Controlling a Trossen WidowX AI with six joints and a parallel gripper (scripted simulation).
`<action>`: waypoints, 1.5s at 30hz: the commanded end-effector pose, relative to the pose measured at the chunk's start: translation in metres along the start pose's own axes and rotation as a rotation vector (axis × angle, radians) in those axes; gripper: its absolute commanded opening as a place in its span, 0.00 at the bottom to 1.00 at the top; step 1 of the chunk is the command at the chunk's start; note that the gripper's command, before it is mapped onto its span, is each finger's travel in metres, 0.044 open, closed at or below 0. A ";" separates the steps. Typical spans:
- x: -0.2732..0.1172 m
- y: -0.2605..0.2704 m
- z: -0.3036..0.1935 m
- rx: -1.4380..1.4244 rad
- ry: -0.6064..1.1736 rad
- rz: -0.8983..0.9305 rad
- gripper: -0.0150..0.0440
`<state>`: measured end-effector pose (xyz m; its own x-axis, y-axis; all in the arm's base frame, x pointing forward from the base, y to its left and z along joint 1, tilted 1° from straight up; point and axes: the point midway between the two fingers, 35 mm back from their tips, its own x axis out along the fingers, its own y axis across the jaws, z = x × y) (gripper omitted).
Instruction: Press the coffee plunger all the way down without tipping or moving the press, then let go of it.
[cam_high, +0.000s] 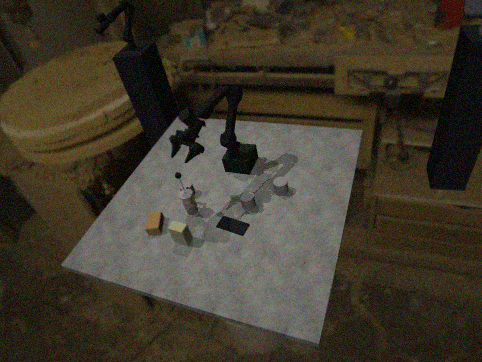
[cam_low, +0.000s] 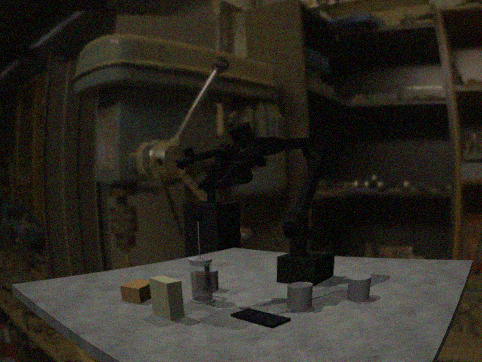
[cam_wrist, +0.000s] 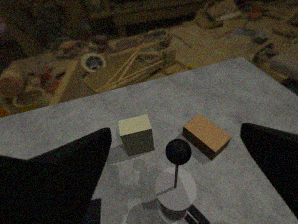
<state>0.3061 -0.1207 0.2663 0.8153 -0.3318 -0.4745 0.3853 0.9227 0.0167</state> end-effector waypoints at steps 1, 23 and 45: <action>0.014 -0.011 -0.024 -0.017 0.020 -0.039 1.00; 0.045 -0.010 -0.049 -0.021 0.019 -0.032 1.00; 0.066 -0.011 -0.050 -0.021 0.018 -0.031 0.64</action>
<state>0.3329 -0.1422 0.1901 0.7934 -0.3576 -0.4926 0.4040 0.9147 -0.0133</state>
